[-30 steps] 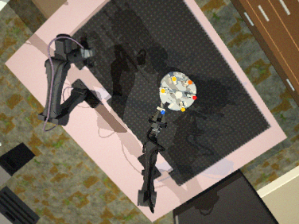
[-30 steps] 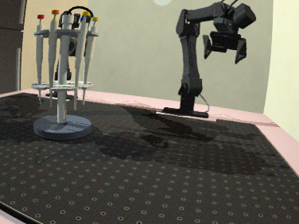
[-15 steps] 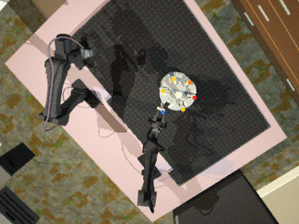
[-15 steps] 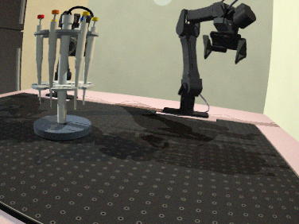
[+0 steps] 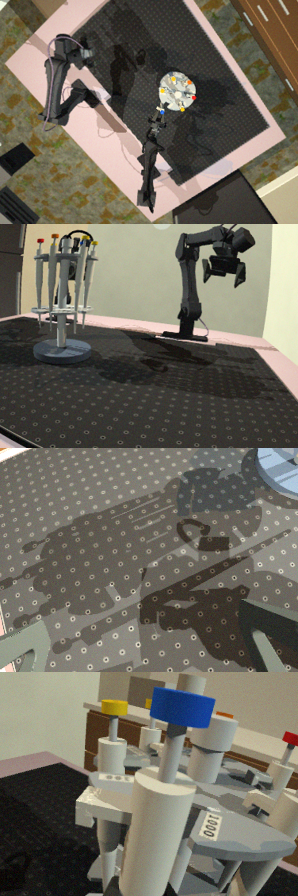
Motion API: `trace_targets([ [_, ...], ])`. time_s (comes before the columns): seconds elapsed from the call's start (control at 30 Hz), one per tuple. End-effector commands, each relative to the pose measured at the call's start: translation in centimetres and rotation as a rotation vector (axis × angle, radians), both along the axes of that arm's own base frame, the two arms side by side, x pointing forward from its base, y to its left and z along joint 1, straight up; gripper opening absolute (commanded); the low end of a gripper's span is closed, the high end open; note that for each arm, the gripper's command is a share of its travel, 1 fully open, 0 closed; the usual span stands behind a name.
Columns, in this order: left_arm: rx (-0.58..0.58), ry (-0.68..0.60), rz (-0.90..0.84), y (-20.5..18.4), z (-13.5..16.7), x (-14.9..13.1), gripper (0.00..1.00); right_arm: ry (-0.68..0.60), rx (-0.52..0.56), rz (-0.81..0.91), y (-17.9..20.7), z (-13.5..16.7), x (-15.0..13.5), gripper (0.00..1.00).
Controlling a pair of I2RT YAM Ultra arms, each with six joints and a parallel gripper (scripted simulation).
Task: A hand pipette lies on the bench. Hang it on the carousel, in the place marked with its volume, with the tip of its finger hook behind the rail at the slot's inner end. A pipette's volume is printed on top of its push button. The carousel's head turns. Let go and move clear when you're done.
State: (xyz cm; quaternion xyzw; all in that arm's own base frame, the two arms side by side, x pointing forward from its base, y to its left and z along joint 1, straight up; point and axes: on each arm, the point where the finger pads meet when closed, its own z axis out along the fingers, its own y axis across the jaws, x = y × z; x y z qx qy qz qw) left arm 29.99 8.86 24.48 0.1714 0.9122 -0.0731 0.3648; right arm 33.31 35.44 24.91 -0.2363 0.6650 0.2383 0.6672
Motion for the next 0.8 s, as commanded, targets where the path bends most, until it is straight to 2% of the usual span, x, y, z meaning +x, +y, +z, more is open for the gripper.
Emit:
trace_targets([
  [0.0,0.005,-0.033,-0.005,0.2,0.8,0.4,1.00,-0.050,0.072,-0.003,0.0,3.4,0.4,0.12],
  [0.5,0.005,-0.033,-0.005,0.2,0.8,0.4,1.00,-0.050,0.072,-0.003,0.0,3.4,0.4,0.12],
  [0.53,0.005,-0.033,-0.005,0.2,0.8,0.4,1.00,-0.034,0.052,-0.002,0.3,2.2,0.9,0.12],
  [0.77,0.005,-0.033,-0.005,0.2,0.8,0.4,1.00,-0.033,0.052,-0.002,0.4,2.1,1.5,0.12],
])
